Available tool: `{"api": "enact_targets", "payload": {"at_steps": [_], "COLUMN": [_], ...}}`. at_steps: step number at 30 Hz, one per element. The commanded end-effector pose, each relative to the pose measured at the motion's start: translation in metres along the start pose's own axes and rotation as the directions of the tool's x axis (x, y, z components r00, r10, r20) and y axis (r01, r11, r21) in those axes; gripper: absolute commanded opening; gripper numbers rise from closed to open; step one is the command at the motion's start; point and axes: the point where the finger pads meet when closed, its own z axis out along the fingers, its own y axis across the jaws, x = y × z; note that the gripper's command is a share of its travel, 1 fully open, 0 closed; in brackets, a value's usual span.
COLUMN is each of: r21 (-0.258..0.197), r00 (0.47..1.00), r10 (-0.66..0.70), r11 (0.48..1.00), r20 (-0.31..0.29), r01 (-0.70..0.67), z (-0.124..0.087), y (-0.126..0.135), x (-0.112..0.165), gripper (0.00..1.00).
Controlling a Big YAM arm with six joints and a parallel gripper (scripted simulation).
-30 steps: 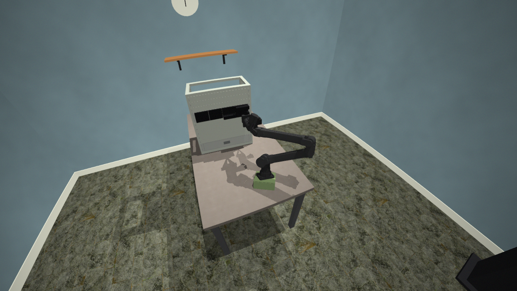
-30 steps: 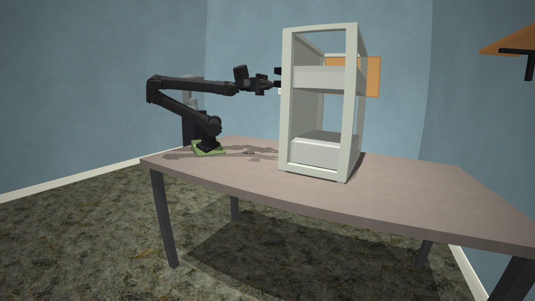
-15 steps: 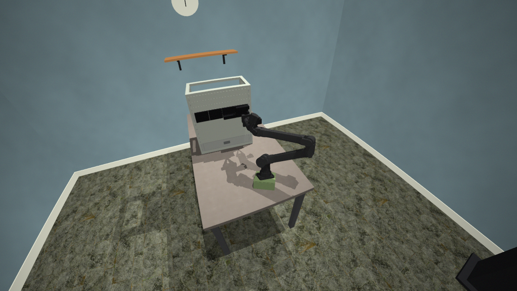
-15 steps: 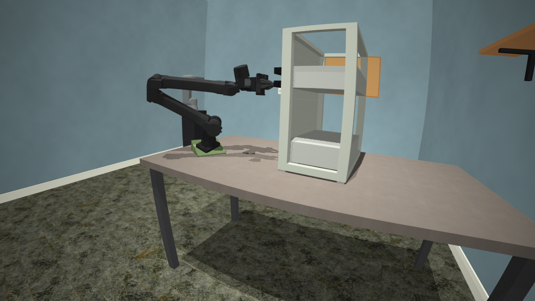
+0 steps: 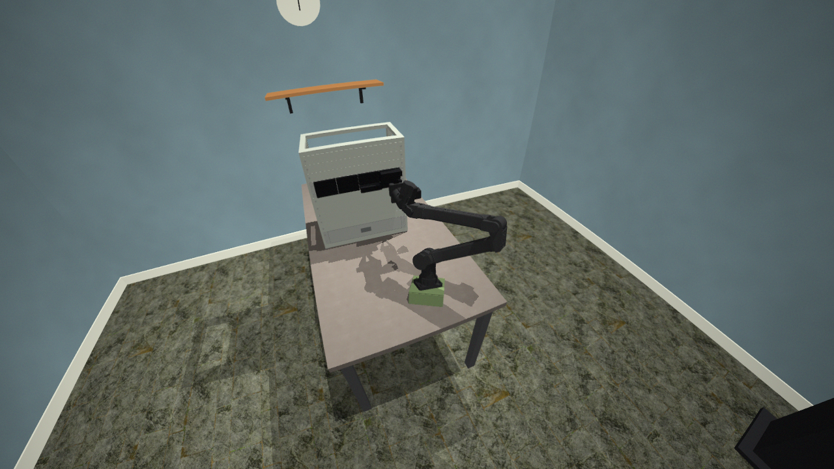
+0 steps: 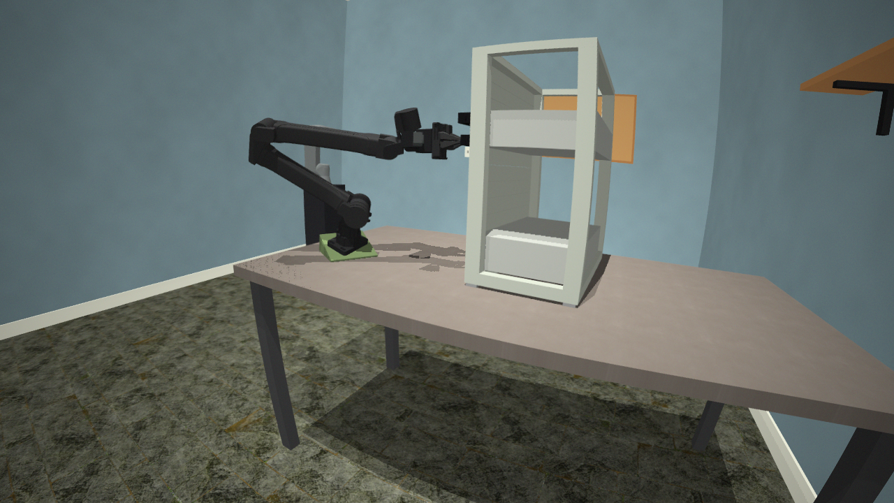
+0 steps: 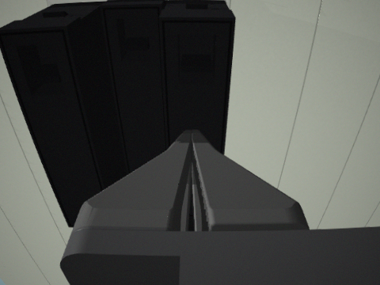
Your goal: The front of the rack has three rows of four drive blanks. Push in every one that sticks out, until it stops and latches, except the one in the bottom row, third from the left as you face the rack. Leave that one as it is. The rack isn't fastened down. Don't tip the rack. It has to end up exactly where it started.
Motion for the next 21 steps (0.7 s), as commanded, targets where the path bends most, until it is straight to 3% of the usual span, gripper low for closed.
{"api": "enact_targets", "payload": {"at_steps": [1, 8, 20, 21], "r21": [-0.041, -0.047, -0.048, -0.034], "r00": [0.999, 0.998, 0.998, 0.999], "r10": [0.041, 0.044, 0.04, 0.031], "r11": [0.998, 0.998, 0.998, 0.999], "r20": [0.036, 0.038, 0.037, 0.033], "r01": [-0.039, -0.042, -0.038, -0.03], "z": [0.018, 0.02, 0.042, 0.042], "y": [0.032, 0.033, 0.031, 0.028], "x": [-0.011, -0.011, -0.011, -0.01], "gripper": [0.0, 0.0, 0.0, 0.0]}}
